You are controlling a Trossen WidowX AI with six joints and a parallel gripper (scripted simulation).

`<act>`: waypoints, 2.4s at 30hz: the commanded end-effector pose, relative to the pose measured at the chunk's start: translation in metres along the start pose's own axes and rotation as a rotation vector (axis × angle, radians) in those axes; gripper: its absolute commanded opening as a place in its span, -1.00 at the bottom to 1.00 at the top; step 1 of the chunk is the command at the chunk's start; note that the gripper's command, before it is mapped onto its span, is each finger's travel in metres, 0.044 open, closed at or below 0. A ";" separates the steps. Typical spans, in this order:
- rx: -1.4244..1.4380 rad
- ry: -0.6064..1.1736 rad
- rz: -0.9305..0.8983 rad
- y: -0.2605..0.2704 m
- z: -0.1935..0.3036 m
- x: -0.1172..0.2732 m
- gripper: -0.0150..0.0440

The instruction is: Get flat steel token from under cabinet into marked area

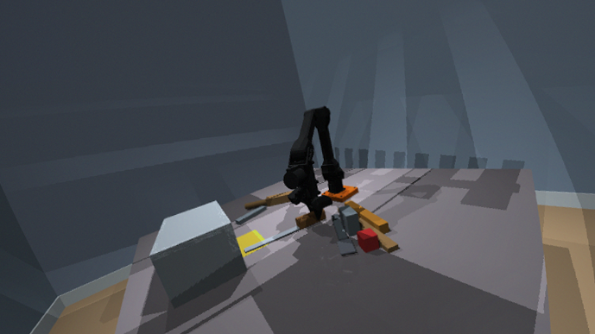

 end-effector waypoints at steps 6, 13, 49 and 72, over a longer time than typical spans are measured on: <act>-0.001 -0.002 -0.006 0.011 -0.001 0.001 -0.49; -0.003 -0.002 -0.006 0.019 0.000 0.002 -0.49; -0.012 -0.002 -0.006 0.020 0.001 -0.002 0.42; -0.011 -0.004 -0.005 0.020 0.000 -0.001 -0.49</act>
Point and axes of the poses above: the point midway between the two fingers, 35 mm back from their tips, its own x axis back along the fingers, its own y axis across the jaws, z = x × y, the point moved 10 cm from there along x, back along the fingers, and after that the axes turned 10 degrees about x, right-handed, at the moved point
